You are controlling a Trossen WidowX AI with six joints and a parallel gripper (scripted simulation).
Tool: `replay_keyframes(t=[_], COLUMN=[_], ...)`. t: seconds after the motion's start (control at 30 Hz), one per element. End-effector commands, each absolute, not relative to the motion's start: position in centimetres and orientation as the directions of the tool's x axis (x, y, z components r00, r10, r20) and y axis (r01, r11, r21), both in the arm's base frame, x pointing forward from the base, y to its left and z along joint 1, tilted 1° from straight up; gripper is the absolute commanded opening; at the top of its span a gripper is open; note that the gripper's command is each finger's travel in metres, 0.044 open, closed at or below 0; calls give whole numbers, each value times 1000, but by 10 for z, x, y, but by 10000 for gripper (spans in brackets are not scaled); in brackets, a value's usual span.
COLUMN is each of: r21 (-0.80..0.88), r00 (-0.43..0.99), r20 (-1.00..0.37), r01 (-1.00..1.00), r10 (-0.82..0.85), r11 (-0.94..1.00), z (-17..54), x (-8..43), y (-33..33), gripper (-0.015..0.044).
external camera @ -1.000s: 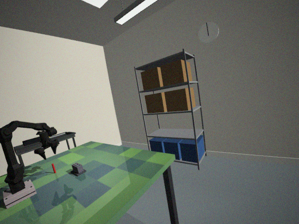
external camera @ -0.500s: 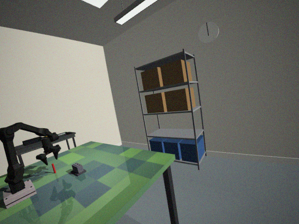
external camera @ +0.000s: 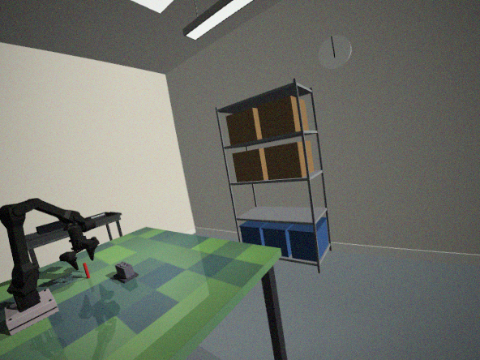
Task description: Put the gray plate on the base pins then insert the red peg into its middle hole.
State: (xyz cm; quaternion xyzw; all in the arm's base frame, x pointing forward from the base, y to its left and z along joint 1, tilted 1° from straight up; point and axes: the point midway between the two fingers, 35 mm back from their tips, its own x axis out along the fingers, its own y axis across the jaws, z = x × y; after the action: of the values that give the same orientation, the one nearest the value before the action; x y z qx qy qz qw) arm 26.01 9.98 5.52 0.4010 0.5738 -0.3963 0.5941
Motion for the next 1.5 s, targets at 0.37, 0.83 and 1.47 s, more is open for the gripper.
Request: replay_keyframes(t=[0.37, 0.83, 1.47], r21=[15, 15, 15], r00=[21, 21, 21], r20=[-1000, -1000, -1000], r01=[930, 930, 930], r10=[-12, -12, -12], r11=[366, 366, 366], z=[30, 26, 31], x=[258, 258, 259], y=[99, 99, 99], gripper=[440, 177, 0])
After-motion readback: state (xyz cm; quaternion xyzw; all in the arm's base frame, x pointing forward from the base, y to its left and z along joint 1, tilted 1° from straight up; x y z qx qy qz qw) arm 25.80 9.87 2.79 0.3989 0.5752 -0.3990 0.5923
